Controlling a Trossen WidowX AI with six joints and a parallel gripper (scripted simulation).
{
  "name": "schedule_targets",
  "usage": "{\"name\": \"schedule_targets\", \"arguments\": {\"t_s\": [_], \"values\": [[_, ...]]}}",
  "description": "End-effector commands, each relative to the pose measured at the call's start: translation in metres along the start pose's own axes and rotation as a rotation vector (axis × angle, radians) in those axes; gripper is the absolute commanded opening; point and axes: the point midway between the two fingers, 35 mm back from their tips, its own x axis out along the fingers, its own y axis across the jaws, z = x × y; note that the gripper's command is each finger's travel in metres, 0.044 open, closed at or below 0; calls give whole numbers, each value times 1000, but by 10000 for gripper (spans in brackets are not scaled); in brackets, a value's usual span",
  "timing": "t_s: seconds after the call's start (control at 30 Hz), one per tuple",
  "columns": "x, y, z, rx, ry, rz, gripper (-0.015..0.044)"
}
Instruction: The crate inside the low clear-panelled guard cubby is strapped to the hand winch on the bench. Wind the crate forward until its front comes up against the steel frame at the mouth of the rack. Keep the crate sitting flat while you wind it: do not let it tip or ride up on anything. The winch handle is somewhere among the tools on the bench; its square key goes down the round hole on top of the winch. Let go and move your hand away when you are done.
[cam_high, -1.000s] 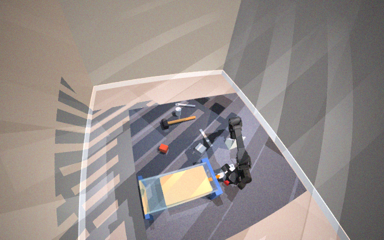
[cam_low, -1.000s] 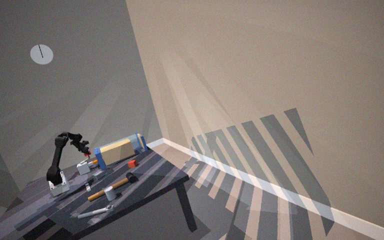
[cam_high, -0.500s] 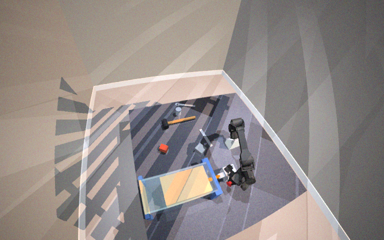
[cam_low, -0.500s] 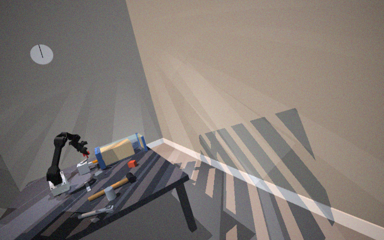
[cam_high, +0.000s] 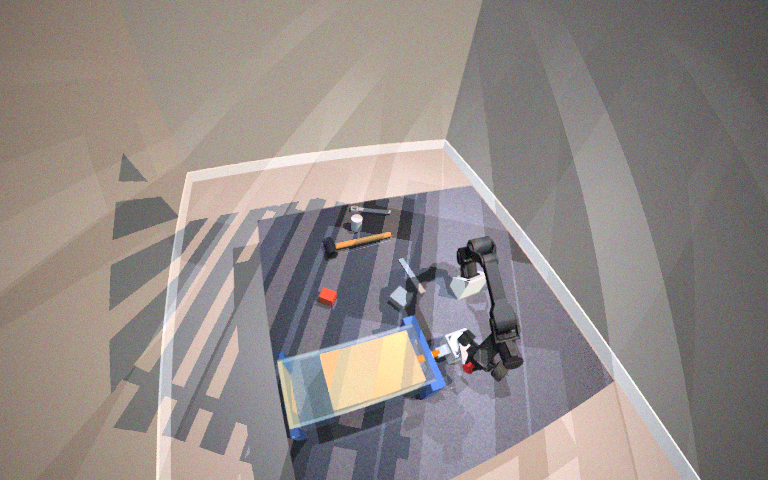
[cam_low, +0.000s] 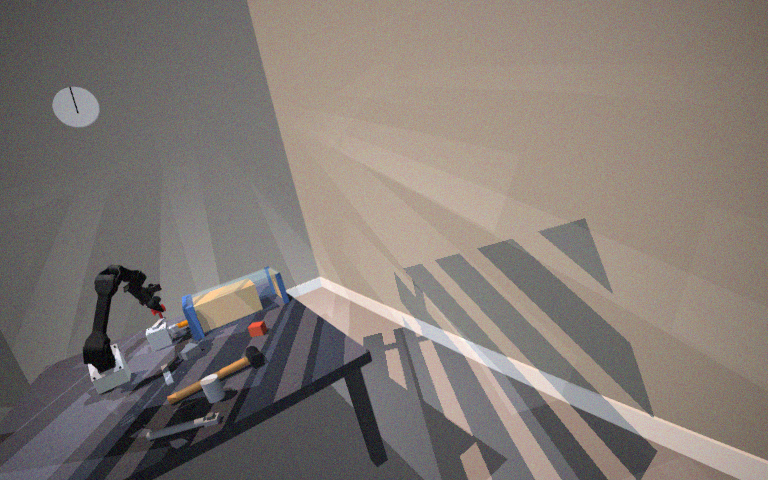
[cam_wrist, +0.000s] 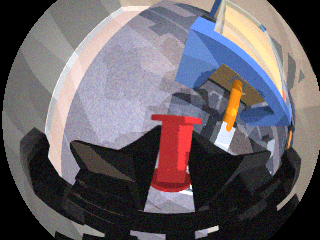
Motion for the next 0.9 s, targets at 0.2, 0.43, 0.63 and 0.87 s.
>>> {"name": "schedule_targets", "arguments": {"t_s": [0.2, 0.43, 0.63, 0.87], "values": [[-8, 13, -22, -20, 20, 12, 0], [-13, 17, -32, -20, 21, 13, 0], [-18, 19, -41, -21, 21, 13, 0], [-23, 21, -51, -21, 22, 14, 0]]}}
